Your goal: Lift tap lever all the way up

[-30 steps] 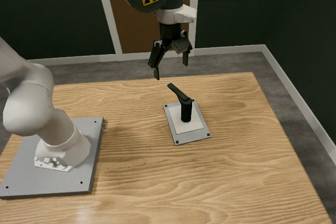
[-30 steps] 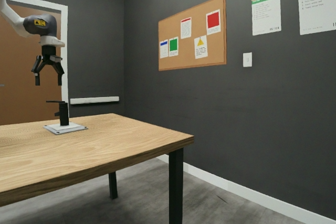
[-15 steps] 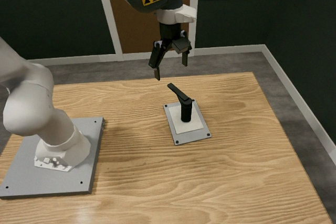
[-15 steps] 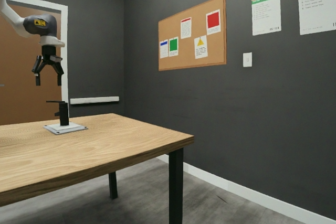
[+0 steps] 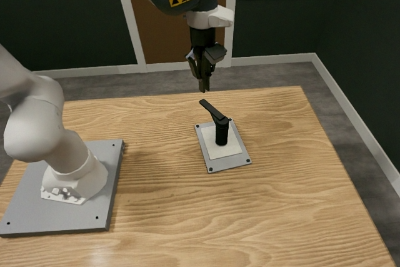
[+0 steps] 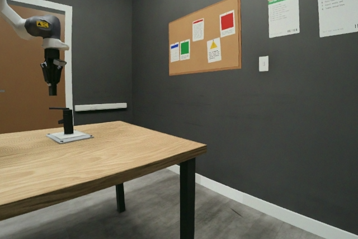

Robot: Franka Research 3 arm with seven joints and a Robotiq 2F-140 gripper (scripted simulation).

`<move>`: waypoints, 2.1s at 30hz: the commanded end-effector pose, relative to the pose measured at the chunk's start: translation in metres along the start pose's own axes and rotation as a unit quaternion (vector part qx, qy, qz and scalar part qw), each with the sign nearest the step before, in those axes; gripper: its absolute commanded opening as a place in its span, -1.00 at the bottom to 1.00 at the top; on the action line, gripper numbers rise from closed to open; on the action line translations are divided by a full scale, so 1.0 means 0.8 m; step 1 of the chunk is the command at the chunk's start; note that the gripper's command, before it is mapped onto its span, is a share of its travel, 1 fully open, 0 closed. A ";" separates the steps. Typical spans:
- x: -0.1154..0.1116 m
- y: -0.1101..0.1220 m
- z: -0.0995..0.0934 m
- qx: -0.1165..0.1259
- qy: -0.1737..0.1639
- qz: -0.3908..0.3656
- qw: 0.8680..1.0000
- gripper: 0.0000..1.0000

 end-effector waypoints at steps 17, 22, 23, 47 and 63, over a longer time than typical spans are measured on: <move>-0.001 -0.001 -0.001 0.002 -0.002 -0.004 1.000 -0.80; -0.001 -0.001 -0.001 0.002 -0.002 -0.004 1.000 -0.80; -0.001 -0.001 -0.001 0.002 -0.002 -0.004 1.000 -0.80; -0.001 -0.001 -0.001 0.002 -0.002 -0.004 1.000 -0.13; -0.001 -0.001 -0.001 0.002 -0.002 -0.004 1.000 -0.13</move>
Point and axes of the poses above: the point where the finger pads meet when closed, its own z axis out along the fingers, its own y axis across the jaws, x = y × z, the point moved 6 cm from there along -z, back along the fingers, and after that the axes turned 8 degrees about z, right-handed, at the moved point
